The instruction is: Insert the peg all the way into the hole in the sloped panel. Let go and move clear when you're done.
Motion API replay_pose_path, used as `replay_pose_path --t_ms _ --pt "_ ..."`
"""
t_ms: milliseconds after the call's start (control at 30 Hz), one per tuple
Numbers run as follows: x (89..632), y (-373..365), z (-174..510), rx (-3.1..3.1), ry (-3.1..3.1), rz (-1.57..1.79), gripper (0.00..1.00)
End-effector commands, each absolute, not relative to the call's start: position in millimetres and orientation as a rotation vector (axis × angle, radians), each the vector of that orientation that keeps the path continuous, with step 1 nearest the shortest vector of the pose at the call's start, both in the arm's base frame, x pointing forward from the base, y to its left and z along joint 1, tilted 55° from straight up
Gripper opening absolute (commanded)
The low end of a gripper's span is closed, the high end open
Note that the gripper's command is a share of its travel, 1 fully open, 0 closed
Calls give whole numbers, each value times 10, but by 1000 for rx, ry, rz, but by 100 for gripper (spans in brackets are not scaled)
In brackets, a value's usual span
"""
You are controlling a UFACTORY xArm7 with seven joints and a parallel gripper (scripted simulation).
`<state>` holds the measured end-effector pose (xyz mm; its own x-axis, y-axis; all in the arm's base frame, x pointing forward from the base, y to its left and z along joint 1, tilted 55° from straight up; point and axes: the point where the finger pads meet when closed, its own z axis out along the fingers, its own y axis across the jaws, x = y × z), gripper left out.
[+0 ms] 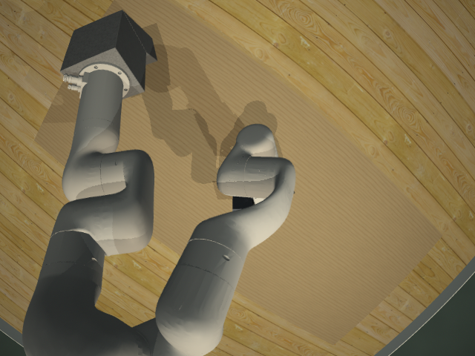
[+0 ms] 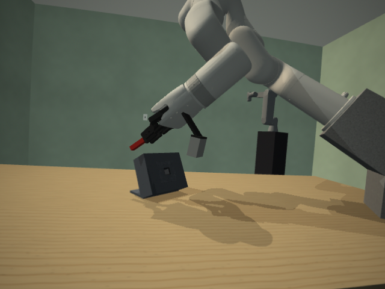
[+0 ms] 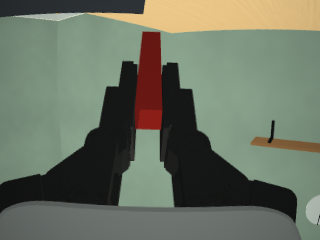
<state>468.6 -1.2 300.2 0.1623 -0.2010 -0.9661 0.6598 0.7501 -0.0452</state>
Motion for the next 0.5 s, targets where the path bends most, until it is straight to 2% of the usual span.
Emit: replay_pose_path --t_ms 0,467 --pt "4712 156 2903 401 1270 -641 0" --pt "4713 257 2750 421 1235 -634 0"
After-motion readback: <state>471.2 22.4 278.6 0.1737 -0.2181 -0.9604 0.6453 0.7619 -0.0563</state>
